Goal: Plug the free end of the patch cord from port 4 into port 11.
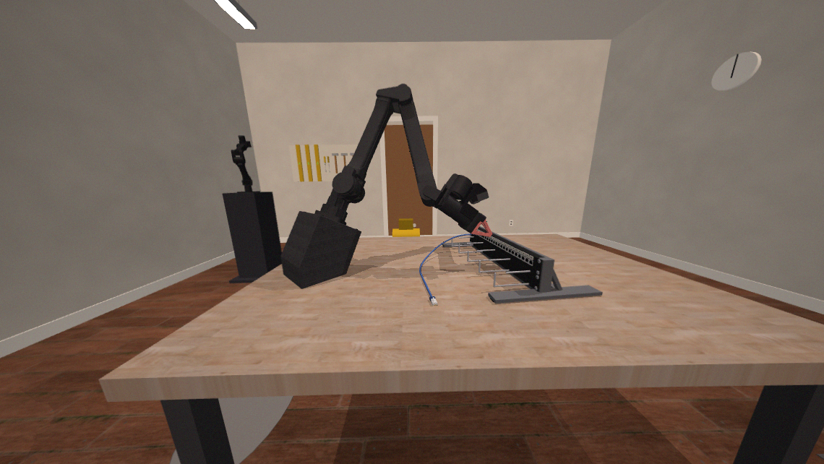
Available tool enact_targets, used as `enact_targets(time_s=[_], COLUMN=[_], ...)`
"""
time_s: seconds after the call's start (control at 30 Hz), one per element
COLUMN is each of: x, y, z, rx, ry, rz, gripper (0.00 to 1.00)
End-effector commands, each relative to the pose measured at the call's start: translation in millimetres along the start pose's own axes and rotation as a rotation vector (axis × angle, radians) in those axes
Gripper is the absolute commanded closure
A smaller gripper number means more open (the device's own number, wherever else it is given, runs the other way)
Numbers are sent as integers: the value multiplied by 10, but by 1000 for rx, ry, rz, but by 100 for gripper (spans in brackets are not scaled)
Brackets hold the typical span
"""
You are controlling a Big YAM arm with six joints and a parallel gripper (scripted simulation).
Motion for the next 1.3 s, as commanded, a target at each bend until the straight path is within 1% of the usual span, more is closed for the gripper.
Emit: enact_targets(time_s=[0.0,0.47,0.57,0.7,0.83,0.9,1.1,1.2,1.27], x=[67,127,133,122,108,108,85,77,73], y=[-85,-121,-107,-86,-70,-70,-54,-49,-47], z=[-33,-39,17,224,548,548,1064,1257,1348], rx=[-10,-15,-15,-15,-15,-15,-15,-15,-15], ry=[-15,-29,-30,-27,-24,-24,-21,-19,-19], rz=[0,8,10,13,15,15,16,16,16], gripper=[100,100,100,100,100,100,100,100,100])
Point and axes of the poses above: the point where the finger pads meet when closed, its own z axis back along the fingers, its own y axis across the jaws, x = y × z, the point moved 9 cm from there along z, back along the fingers, and after that the axes turned 2 degrees about z, right-handed, at the moved point
